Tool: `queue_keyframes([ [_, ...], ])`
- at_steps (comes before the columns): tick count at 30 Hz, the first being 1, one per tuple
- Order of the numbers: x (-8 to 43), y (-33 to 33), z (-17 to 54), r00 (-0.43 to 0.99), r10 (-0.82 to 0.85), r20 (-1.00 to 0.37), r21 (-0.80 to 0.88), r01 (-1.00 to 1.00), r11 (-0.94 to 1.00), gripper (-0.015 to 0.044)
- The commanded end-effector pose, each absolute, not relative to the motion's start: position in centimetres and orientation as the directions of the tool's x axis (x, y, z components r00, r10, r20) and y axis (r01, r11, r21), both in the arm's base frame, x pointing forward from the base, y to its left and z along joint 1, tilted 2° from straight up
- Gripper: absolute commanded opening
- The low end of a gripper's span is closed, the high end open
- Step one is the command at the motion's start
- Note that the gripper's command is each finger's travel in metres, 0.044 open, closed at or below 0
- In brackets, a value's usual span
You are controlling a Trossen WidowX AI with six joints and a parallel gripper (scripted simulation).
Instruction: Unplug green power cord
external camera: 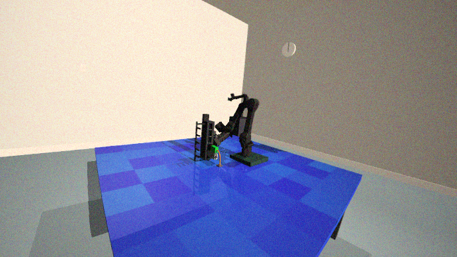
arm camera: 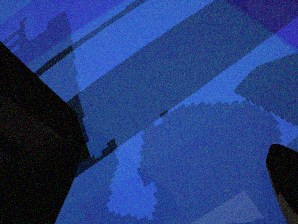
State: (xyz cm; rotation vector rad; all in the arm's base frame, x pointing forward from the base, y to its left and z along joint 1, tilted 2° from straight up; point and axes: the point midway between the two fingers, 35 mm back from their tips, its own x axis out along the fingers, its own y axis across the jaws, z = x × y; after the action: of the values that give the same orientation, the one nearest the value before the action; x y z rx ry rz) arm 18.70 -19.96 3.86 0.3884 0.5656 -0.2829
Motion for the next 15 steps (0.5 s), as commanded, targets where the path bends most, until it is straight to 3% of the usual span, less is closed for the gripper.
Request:
queue_keyframes([
  [1, 18.7, -20.0, 3.9, 0.809, -0.153, -0.567, 0.278, 0.363, 0.889, 0.0374],
  [9, 19.8, -22.1, 6.7, 0.808, -0.221, -0.546, 0.261, 0.415, 0.872, 0.0164],
  [15, 21.1, -25.5, 10.2, 0.795, -0.314, -0.519, 0.131, 0.437, 0.89, 0.016],
])
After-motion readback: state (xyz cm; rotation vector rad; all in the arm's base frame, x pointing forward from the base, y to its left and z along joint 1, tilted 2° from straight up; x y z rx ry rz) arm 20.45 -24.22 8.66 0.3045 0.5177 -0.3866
